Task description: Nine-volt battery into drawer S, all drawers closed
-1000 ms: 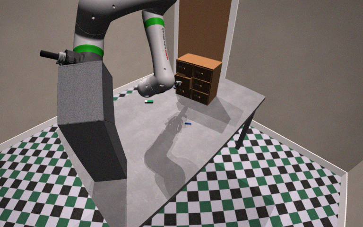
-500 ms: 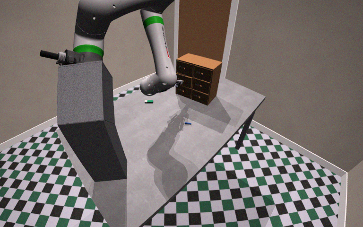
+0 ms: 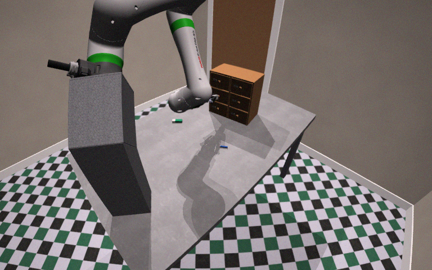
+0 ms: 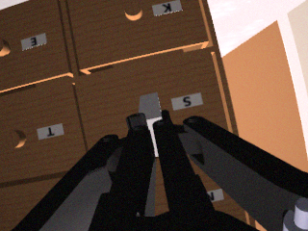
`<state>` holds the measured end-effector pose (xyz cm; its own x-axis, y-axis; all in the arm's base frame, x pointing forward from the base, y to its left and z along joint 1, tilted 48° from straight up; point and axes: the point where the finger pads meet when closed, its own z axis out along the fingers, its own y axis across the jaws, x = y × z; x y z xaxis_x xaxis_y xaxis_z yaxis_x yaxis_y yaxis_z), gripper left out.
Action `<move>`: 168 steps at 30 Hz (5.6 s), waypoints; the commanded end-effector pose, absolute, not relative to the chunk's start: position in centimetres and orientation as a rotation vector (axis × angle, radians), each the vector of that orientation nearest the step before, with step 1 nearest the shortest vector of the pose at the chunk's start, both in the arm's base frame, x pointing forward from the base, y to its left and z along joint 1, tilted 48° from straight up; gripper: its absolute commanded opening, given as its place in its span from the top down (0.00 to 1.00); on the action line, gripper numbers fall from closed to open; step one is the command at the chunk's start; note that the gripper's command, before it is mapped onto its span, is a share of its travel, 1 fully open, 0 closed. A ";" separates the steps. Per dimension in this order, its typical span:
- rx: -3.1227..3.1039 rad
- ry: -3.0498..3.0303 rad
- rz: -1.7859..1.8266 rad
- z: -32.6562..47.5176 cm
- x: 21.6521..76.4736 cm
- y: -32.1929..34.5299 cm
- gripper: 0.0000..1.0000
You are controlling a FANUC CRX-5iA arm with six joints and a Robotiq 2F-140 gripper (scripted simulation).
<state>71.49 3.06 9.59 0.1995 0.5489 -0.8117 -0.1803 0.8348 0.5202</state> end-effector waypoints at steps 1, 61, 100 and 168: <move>0.343 1.275 0.524 9.6 71.5 3.0 1.00; 0.343 1.275 0.524 9.7 71.7 3.0 1.00; 0.343 1.275 0.524 5.8 62.3 3.4 1.00; -0.012 2.449 0.746 6.9 48.8 -0.8 1.00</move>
<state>48.77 -0.83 6.91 -0.8346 0.1524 -0.5294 -0.1689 0.8439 0.5092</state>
